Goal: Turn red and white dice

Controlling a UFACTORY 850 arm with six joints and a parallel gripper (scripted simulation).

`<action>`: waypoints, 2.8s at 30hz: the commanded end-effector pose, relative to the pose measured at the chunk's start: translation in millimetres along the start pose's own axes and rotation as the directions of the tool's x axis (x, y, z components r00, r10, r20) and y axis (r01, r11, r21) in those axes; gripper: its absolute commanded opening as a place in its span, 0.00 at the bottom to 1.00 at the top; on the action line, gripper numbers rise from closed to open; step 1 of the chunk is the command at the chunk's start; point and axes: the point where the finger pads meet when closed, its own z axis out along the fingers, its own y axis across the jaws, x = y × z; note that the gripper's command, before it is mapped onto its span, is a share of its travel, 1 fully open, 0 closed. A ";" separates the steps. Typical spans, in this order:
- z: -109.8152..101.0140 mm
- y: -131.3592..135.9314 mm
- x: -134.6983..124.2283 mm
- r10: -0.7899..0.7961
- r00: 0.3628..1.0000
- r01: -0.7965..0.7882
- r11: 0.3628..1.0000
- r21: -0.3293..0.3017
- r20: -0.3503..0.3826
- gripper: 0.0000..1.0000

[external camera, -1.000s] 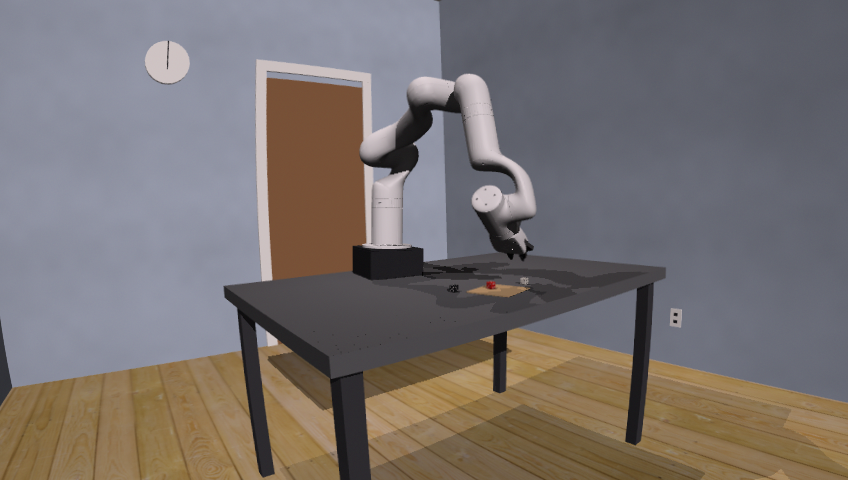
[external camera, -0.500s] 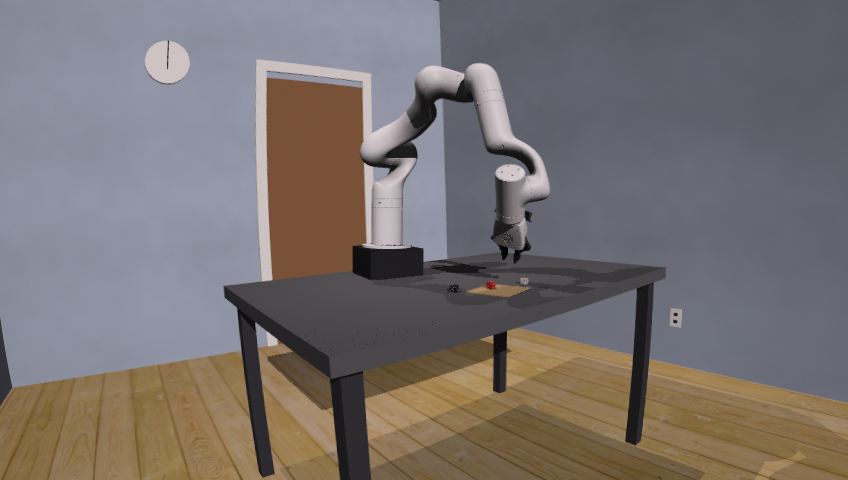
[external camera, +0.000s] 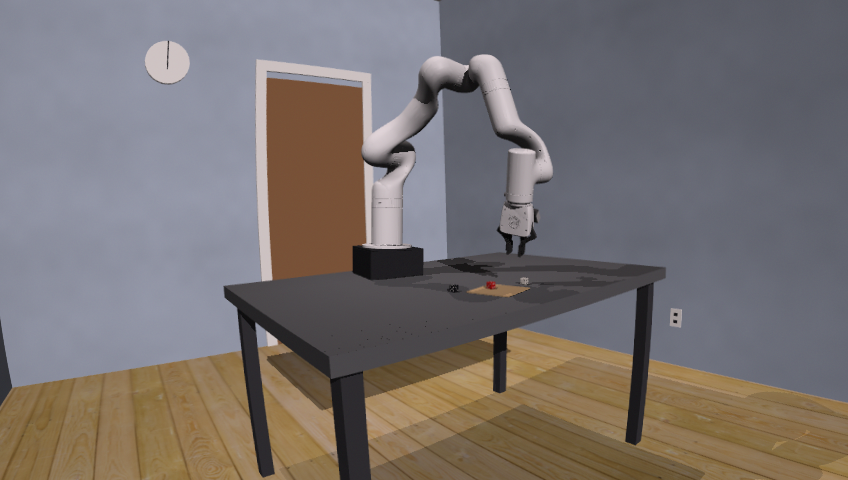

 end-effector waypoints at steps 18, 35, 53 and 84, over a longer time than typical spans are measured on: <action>-26.5 22.7 28.7 0.009 0.981 0.026 0.984 -0.175 0.196 1.00; -18.4 24.6 24.4 -0.307 0.920 0.339 0.935 -0.102 0.242 1.00; -5.1 27.5 17.3 -0.740 0.620 0.760 0.649 0.035 0.261 1.00; 12.4 30.6 7.9 -0.984 -0.013 0.980 0.022 0.196 0.177 0.36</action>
